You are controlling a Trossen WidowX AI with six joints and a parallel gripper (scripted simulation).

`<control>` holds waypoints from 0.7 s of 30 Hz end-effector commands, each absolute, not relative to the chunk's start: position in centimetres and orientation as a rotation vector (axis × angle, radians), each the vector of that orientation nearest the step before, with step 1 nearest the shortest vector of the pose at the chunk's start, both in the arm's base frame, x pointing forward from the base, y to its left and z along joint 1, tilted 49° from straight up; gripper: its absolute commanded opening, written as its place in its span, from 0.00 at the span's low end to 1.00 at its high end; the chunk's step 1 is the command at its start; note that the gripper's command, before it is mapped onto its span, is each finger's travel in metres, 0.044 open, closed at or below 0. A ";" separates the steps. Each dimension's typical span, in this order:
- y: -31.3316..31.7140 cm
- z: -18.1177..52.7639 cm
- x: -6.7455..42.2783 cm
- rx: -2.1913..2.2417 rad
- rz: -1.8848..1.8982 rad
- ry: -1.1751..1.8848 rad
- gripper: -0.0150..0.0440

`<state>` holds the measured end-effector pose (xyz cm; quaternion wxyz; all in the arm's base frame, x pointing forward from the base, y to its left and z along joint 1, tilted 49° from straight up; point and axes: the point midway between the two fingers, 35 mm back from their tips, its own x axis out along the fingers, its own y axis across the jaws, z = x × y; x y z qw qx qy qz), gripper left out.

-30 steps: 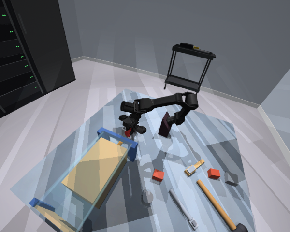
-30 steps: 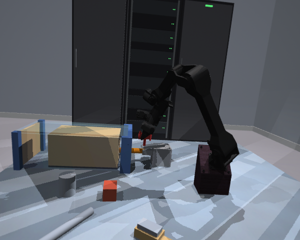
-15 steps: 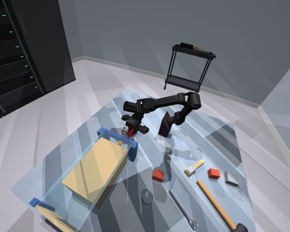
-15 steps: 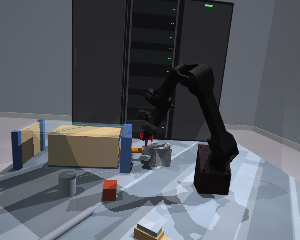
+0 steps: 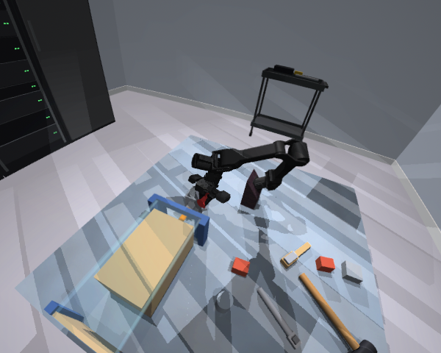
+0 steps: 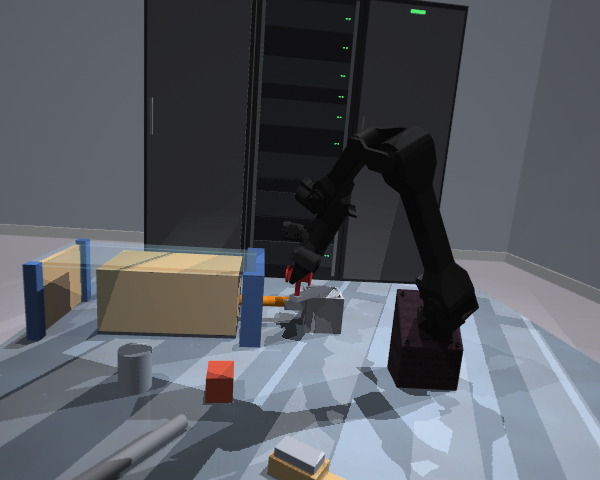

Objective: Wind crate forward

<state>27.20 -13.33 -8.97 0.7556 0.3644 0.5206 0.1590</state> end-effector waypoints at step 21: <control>-12.0 -7.9 23.9 0.818 0.348 1.154 0.25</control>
